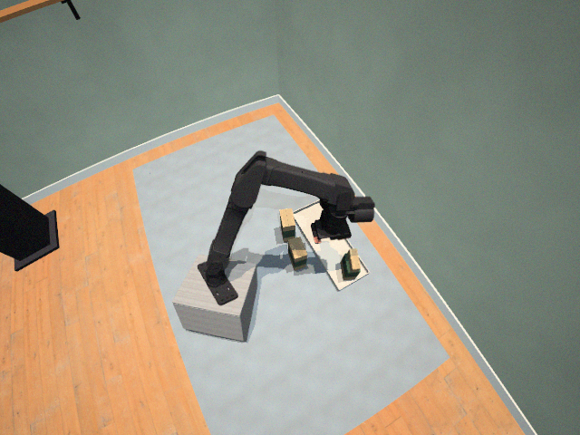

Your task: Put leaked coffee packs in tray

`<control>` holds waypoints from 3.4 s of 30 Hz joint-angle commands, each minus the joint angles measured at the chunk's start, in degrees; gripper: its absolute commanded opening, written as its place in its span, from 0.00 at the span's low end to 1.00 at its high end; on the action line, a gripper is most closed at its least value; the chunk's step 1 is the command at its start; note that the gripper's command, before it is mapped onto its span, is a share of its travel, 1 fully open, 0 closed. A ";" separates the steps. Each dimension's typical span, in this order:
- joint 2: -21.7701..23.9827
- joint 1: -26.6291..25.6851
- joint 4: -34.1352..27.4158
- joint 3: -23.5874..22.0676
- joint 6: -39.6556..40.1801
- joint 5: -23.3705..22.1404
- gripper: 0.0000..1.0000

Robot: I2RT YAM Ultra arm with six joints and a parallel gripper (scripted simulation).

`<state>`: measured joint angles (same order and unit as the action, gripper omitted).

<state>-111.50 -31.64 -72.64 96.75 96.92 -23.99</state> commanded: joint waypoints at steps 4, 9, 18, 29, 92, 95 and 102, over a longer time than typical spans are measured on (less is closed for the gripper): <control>13.41 2.33 7.81 -18.17 2.65 0.03 0.78; 21.16 3.61 11.99 -28.73 3.24 0.12 0.78; 24.61 3.98 14.08 -33.35 3.31 0.07 0.78; 24.64 4.17 14.37 -33.34 2.99 0.08 0.78; 20.62 7.25 23.44 -37.09 -1.26 0.52 0.78; 20.58 7.28 23.54 -37.10 -1.27 0.53 0.78; 20.10 8.00 24.79 -39.45 -1.55 0.63 0.78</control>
<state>-90.39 -24.25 -48.75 58.06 95.90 -23.16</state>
